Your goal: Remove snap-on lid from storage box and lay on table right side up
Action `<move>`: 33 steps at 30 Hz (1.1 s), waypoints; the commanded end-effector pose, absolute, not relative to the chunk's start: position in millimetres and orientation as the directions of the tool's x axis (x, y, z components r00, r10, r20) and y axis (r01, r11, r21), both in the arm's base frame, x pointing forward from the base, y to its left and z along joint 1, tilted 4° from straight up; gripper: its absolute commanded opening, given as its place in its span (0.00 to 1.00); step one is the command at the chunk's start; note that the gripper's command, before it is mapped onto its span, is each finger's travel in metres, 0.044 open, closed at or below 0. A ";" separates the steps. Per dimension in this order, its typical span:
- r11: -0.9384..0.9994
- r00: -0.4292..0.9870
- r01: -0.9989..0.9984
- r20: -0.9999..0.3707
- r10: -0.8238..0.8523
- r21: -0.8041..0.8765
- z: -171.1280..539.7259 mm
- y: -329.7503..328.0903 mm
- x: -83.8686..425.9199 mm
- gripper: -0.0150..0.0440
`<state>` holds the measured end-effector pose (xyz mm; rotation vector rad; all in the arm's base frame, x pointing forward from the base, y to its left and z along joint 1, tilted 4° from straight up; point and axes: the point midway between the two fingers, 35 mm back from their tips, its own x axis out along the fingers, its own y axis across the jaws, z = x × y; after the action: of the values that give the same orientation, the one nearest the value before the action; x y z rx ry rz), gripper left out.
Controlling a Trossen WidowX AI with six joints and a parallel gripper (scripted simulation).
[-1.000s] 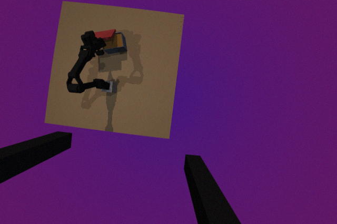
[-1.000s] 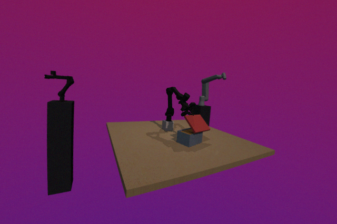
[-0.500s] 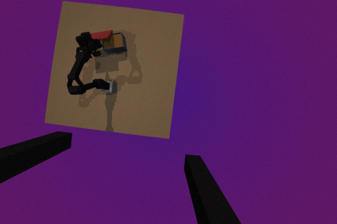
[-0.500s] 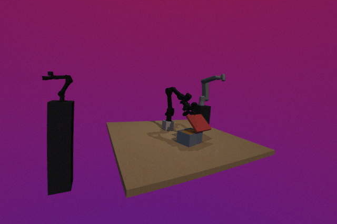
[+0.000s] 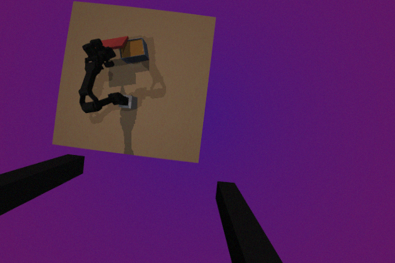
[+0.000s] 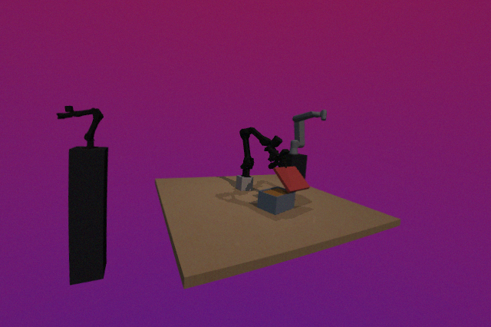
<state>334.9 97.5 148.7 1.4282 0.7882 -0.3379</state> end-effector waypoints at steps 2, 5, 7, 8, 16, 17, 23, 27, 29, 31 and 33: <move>0.143 0.718 0.639 -0.653 0.241 0.756 152.1 105.7 331.8 0.25; 0.142 0.718 0.639 -0.653 0.241 0.755 152.4 111.2 329.4 0.25; 0.142 0.718 0.640 -0.653 0.242 0.755 152.7 114.9 327.8 0.25; 0.142 0.718 0.640 -0.653 0.242 0.755 152.8 116.8 327.1 0.25; 0.141 0.717 0.640 -0.653 0.243 0.755 153.6 131.6 320.8 0.25; 0.141 0.717 0.640 -0.653 0.243 0.755 153.7 133.4 320.0 0.25; 0.140 0.717 0.640 -0.653 0.243 0.755 154.4 144.5 315.3 0.25; 0.140 0.717 0.641 -0.653 0.244 0.755 154.9 151.9 312.1 0.25; 0.139 0.717 0.641 -0.653 0.244 0.755 155.1 155.6 310.5 0.25; 0.139 0.717 0.641 -0.653 0.244 0.755 155.3 159.3 309.0 0.25; 0.139 0.716 0.641 -0.653 0.244 0.755 155.6 163.0 307.4 0.25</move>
<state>307.0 157.6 149.8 1.4280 0.7947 -0.3414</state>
